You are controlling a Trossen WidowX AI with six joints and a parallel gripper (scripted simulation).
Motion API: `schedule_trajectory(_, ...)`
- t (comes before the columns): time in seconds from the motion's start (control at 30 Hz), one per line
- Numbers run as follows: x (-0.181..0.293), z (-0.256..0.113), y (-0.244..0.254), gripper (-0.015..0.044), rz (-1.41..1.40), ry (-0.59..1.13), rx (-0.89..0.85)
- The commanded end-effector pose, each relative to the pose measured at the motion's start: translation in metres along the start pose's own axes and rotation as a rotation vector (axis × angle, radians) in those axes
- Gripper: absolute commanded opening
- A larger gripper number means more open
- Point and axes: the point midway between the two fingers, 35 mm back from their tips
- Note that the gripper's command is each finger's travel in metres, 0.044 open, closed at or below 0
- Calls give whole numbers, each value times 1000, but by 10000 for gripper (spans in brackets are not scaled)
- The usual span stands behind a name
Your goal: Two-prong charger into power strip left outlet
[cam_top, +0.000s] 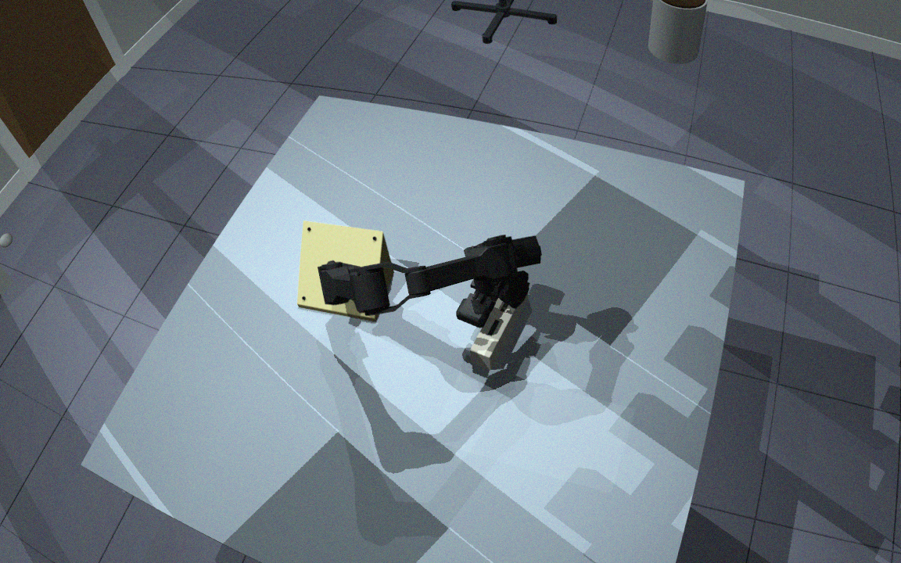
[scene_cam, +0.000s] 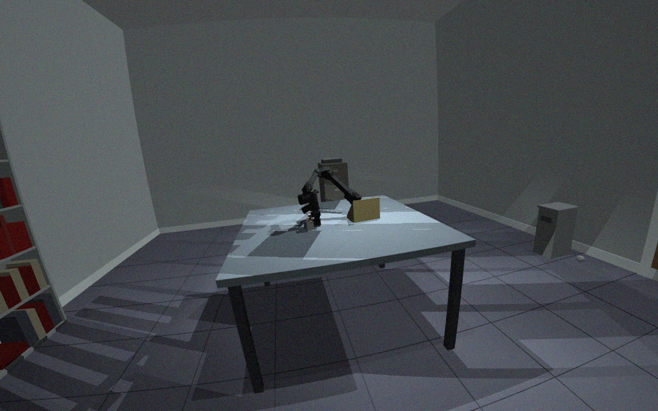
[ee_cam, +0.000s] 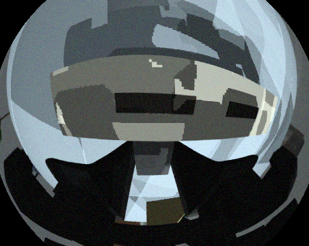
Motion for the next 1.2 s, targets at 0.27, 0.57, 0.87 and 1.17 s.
schedule_trajectory(0.27, 0, 0, 0, 0, 1, -1, 0)
schedule_trajectory(0.57, 0, 0, 0, 105, 1, -1, 0)
schedule_trajectory(0.87, 0, 0, 0, 341, 1, -1, 0)
schedule_trajectory(1.17, 2, 0, 0, 440, 3, -2, 0)
Point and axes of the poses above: the point midway between the two fingers, 35 mm back from their tips, its own z axis out along the fingers, its own y axis across the jaws, x = y × z, and after that the axes turned 7 degrees about -z, right-handed
